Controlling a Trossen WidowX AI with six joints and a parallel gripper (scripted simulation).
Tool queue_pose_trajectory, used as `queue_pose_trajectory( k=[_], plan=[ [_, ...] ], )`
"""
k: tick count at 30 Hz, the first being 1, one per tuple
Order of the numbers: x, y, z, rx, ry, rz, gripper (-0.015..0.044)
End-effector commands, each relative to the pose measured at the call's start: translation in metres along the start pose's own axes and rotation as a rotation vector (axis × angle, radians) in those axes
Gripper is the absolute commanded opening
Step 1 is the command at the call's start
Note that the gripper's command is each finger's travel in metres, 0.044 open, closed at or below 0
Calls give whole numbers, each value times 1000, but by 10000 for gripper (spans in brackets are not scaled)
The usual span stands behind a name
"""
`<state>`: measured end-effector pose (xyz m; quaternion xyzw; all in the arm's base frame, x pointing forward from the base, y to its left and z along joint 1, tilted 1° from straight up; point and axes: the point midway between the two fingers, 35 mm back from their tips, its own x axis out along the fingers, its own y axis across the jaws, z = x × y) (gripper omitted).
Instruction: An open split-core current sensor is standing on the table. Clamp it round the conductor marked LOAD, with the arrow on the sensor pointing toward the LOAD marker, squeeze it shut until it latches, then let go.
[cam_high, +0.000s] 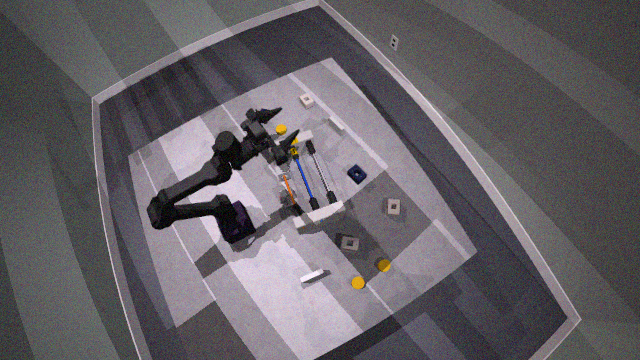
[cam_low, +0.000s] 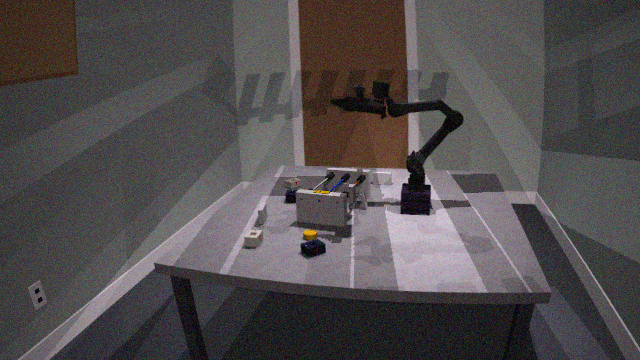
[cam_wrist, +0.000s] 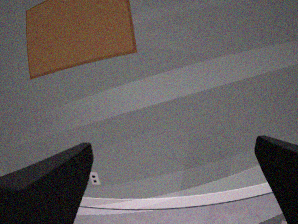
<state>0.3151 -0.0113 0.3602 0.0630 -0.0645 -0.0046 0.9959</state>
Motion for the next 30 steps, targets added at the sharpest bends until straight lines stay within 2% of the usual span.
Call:
queue_pose_trajectory(
  k=[1, 6, 8, 15, 20, 23, 30],
  plan=[
    [-4, 6, -38, -126, 79, 12, 440],
    [-4, 6, -38, -126, 79, 12, 440],
    [1, 9, -47, -126, 133, 22, 440],
    [27, 45, -146, -156, 691, 121, 440],
    [12, 71, -211, -216, 1100, 185, 440],
    [-1, 81, -234, -253, 1277, 208, 440],
    [-3, 82, -237, -258, 1300, 211, 440]
  ],
)
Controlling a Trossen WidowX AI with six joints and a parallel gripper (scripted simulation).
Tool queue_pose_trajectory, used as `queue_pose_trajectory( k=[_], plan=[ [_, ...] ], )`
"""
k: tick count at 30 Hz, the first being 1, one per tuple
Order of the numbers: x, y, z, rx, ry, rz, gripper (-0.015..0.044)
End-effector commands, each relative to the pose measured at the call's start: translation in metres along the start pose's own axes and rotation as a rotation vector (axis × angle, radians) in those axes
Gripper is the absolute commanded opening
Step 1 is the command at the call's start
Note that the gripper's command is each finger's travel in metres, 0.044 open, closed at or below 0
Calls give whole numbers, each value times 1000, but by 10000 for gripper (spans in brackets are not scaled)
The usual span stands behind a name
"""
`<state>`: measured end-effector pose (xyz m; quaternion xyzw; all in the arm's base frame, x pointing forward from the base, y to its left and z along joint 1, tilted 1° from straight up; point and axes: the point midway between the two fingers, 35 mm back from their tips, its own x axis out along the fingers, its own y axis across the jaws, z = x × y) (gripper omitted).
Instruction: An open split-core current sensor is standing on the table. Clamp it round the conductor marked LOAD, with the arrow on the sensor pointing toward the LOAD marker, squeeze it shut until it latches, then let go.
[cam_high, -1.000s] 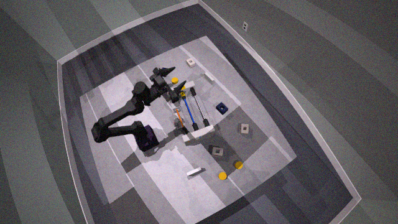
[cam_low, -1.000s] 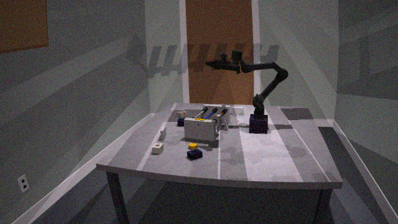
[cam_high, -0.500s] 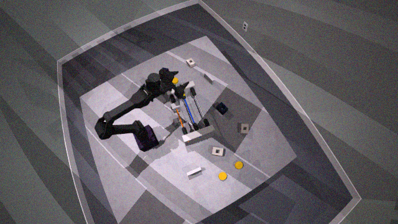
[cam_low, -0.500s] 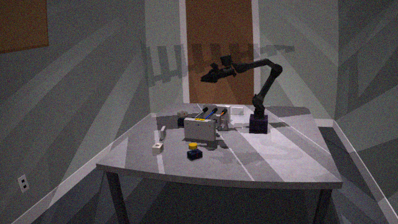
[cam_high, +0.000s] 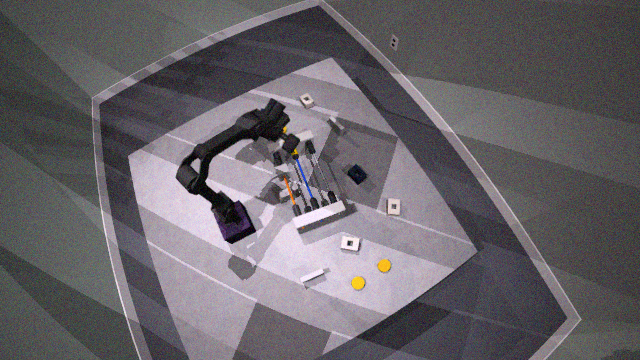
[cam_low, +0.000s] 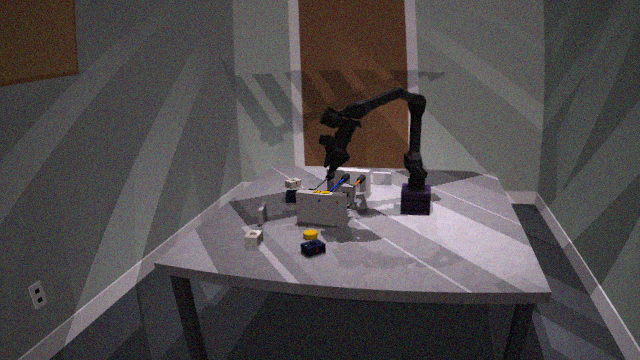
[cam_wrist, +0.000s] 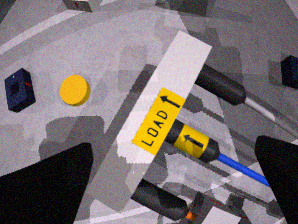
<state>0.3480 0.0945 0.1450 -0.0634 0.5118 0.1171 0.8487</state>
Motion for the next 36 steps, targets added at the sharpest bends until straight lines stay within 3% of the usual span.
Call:
queue_pose_trajectory(
  k=[1, 18, 19, 24, 32, 36],
  plan=[
    [5, 6, -7, -19, 78, 11, 440],
    [5, 6, -7, -19, 78, 11, 440],
    [5, 4, -9, -13, 80, 8, 414],
    [2, -42, -64, 149, 129, -65, 286],
    [0, -89, -180, 453, 216, -187, 286],
    [0, -91, -190, 478, 223, -196, 286]
  ],
)
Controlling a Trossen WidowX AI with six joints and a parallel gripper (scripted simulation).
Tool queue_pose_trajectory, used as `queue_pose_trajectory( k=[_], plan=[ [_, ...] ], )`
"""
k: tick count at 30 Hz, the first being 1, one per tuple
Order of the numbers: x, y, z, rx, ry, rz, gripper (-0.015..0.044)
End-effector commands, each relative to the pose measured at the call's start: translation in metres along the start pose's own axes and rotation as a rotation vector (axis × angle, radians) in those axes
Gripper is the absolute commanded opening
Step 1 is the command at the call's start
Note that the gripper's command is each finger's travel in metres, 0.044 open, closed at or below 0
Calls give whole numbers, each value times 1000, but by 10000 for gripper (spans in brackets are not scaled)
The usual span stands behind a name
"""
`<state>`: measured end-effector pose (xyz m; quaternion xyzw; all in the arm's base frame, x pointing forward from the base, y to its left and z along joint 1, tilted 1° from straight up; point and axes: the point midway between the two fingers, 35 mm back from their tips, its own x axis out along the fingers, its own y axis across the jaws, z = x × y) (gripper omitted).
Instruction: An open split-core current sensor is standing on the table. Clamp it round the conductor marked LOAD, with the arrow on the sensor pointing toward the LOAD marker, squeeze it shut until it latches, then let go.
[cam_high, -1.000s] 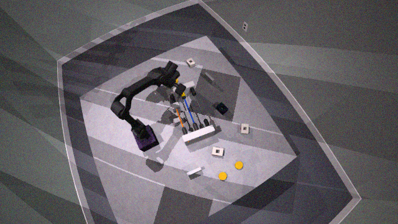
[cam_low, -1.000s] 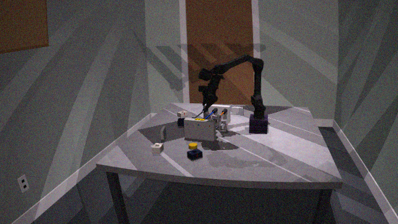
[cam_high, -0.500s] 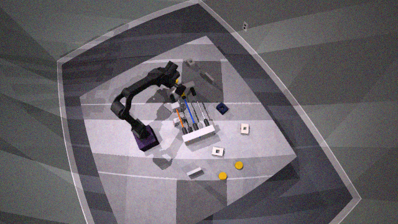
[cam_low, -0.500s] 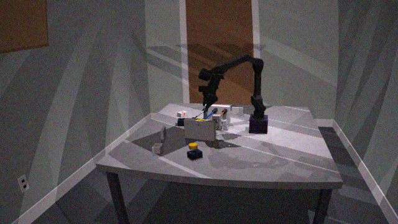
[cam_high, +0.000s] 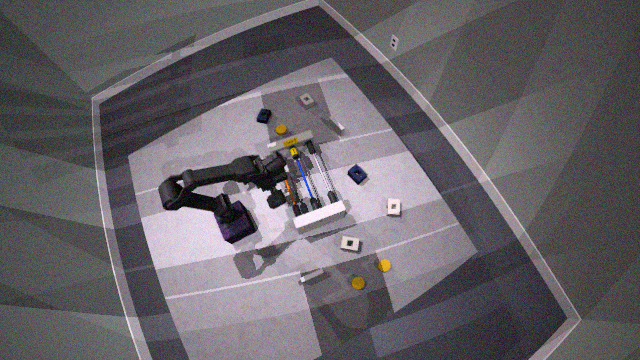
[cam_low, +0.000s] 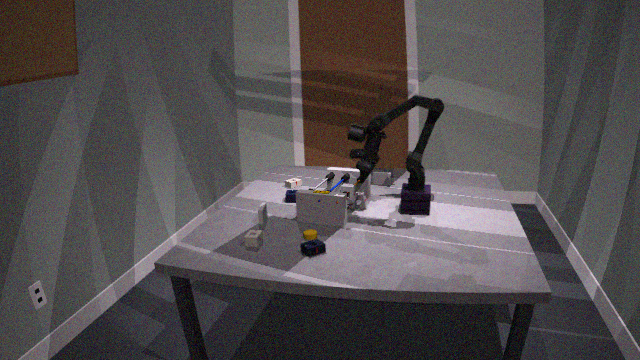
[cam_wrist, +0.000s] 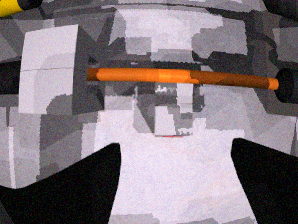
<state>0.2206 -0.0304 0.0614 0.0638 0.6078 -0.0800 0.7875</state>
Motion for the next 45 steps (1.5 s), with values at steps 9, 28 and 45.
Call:
queue_pose_trajectory(
  k=[9, 28, 45],
  plan=[
    [13, -8, -9, 42, 0, -12, 286],
    [44, -8, -9, 42, 0, -12, 286],
    [60, -8, -9, 43, -3, -9, 207]
  ],
)
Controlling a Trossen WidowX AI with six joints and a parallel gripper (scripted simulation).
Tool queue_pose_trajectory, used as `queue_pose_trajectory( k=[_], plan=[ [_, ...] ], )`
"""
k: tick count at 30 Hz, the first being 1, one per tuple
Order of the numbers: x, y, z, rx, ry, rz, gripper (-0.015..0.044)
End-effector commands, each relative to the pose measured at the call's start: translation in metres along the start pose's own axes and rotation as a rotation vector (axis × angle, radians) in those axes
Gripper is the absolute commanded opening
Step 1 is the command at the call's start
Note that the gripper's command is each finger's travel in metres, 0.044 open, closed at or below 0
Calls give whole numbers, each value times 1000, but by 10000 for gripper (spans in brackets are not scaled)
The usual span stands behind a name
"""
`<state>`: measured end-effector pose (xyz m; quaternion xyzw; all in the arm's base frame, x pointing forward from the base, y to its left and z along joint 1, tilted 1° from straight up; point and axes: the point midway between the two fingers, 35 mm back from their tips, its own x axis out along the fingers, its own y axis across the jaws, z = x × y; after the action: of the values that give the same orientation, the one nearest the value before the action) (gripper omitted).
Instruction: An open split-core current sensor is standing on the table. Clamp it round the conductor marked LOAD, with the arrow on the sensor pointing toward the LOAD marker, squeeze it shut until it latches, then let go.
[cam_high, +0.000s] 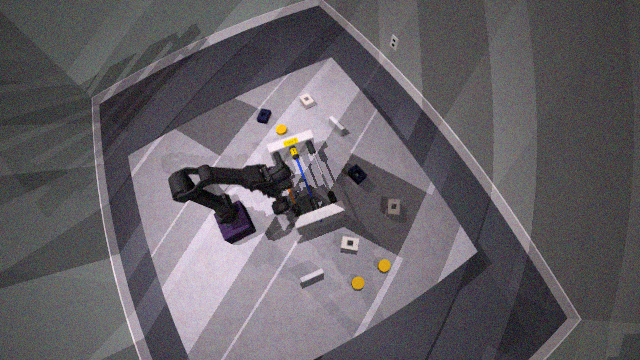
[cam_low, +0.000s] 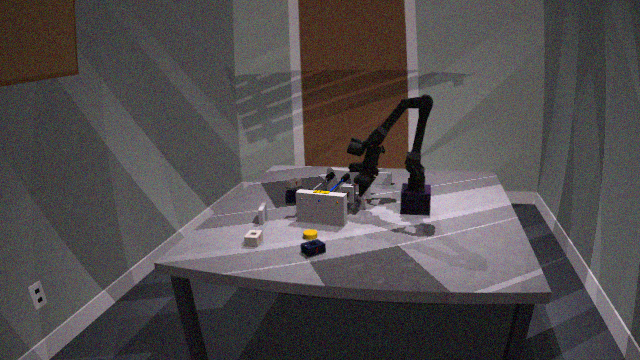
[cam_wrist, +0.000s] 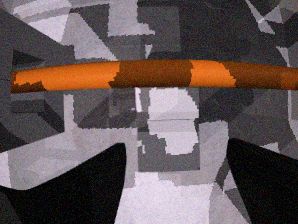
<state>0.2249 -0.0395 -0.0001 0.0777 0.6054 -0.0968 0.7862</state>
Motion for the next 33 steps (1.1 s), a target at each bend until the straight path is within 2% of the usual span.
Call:
queue_pose_trajectory(
  k=[1, 15, 18, 19, 33],
  plan=[
    [-1, 0, 1, 0, -1, 0, 181],
    [-1, 0, 1, 0, -1, 0, 87],
    [-2, 0, -1, 0, 0, 0, 9],
    [-2, 0, -2, 0, 0, 0, 0],
    [-15, 1, -44, 0, 5, -2, 0]
  ],
)
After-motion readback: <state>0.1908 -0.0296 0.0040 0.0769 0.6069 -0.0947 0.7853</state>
